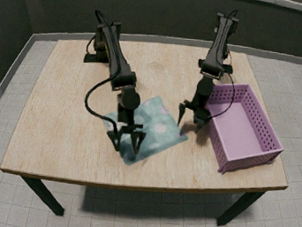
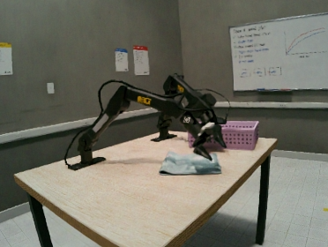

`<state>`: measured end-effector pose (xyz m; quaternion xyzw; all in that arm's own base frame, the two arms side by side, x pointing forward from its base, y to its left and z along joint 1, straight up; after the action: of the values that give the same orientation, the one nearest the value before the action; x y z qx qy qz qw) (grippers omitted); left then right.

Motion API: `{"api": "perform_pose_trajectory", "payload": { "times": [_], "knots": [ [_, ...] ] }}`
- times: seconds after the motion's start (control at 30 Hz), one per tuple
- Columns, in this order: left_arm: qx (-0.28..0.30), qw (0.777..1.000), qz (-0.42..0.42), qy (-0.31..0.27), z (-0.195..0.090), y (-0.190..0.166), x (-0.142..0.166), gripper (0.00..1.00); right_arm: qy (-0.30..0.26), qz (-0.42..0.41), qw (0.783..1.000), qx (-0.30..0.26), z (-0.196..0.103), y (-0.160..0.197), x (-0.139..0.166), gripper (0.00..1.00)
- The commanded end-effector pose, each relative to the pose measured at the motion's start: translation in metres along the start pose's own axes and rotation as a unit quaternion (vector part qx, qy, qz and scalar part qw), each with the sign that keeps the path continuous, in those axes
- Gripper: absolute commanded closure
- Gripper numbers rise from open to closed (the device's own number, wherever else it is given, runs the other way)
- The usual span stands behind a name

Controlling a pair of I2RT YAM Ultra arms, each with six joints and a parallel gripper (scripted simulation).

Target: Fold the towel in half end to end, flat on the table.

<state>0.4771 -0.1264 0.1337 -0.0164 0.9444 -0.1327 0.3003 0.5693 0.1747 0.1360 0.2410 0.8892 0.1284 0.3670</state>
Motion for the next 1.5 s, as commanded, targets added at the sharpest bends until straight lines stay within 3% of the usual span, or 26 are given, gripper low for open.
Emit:
{"api": "perform_pose_trajectory", "payload": {
  "times": [0.0, 0.17, 0.23, 1.0, 1.23, 1.47],
  "knots": [
    [0.012, 0.999, 0.002, -0.044, -0.022, -0.008, -0.026, 0.22, -0.019, -0.003, 1.0, -0.014, -0.013, 0.015, -0.01, 0.16],
    [0.012, 0.999, 0.002, -0.044, -0.022, -0.008, -0.026, 0.22, -0.019, -0.003, 1.0, -0.014, -0.013, 0.015, -0.01, 0.16],
    [0.002, 1.0, -0.001, -0.013, -0.024, -0.001, -0.006, 0.22, -0.007, -0.006, 1.0, -0.002, -0.022, 0.007, -0.004, 0.16],
    [0.009, 1.0, 0.003, -0.024, -0.133, -0.012, -0.009, 0.22, -0.006, -0.002, 1.0, -0.001, -0.124, 0.001, -0.021, 0.16],
    [0.01, 0.999, 0.003, -0.032, -0.149, -0.014, -0.013, 0.22, -0.014, 0.0, 1.0, -0.009, -0.141, 0.005, -0.029, 0.16],
    [0.011, 0.999, 0.004, -0.032, -0.149, -0.015, -0.013, 0.22, -0.011, 0.0, 1.0, -0.007, -0.132, 0.001, -0.029, 0.16]
  ]
}}
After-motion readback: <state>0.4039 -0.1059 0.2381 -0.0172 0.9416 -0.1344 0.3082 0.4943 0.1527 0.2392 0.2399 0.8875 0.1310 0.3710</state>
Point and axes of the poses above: on each arm, the point where the finger pads meet when closed, its own z axis out along the fingers, its own y axis across the jaws, x = y × z, the point moved 7 cm from there along -z, back along the fingers, and after that the axes turned 3 degrees about -z, right-handed, at the moved point
